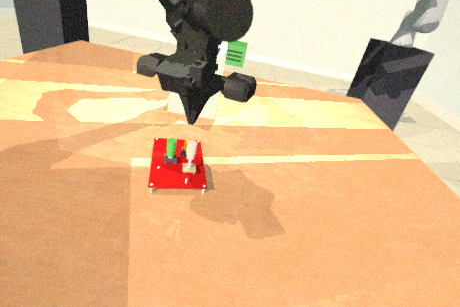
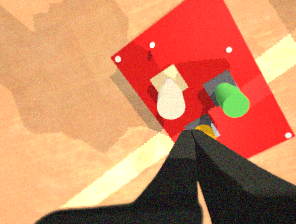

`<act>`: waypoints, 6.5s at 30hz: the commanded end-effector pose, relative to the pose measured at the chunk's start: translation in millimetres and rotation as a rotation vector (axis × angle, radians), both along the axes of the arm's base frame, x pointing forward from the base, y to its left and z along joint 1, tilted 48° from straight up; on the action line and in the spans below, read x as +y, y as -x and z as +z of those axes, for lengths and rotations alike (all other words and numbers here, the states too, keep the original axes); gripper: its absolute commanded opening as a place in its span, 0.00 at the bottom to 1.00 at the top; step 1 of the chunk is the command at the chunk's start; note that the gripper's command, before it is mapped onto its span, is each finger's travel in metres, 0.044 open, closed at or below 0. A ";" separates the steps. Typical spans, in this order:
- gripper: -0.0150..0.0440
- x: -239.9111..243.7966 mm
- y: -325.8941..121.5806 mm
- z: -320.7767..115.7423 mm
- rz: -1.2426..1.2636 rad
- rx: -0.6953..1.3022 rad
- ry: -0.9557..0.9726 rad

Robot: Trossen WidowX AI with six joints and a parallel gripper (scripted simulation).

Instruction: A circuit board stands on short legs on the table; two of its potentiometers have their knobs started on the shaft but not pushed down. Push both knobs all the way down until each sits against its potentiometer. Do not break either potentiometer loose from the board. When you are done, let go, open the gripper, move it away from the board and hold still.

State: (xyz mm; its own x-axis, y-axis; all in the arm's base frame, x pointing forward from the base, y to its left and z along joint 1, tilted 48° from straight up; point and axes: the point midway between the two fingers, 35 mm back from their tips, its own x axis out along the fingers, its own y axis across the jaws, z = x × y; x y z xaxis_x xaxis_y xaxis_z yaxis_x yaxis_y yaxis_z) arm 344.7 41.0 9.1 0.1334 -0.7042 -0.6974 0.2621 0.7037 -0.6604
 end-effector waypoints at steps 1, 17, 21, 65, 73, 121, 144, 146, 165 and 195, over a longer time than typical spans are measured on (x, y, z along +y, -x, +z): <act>0.25 2.2 -2.3 1.2 -0.102 -0.105 -0.021; 0.25 6.4 -3.3 1.7 -0.494 -0.494 -0.084; 0.25 7.5 -3.6 1.8 -0.592 -0.591 -0.099; 0.25 -1.3 -7.5 -11.9 -1.227 -1.250 -0.196; 0.25 -10.2 -8.9 -20.1 -1.227 -1.250 -0.196; 0.25 -18.7 -10.0 -27.8 -1.227 -1.251 -0.195; 0.25 -22.2 -10.5 -31.1 -1.226 -1.251 -0.195; 0.25 -23.0 -10.6 -31.8 -1.226 -1.251 -0.195; 0.25 -28.3 -11.4 -36.6 -1.226 -1.251 -0.195; 0.25 -30.8 -11.8 -38.9 -1.226 -1.251 -0.195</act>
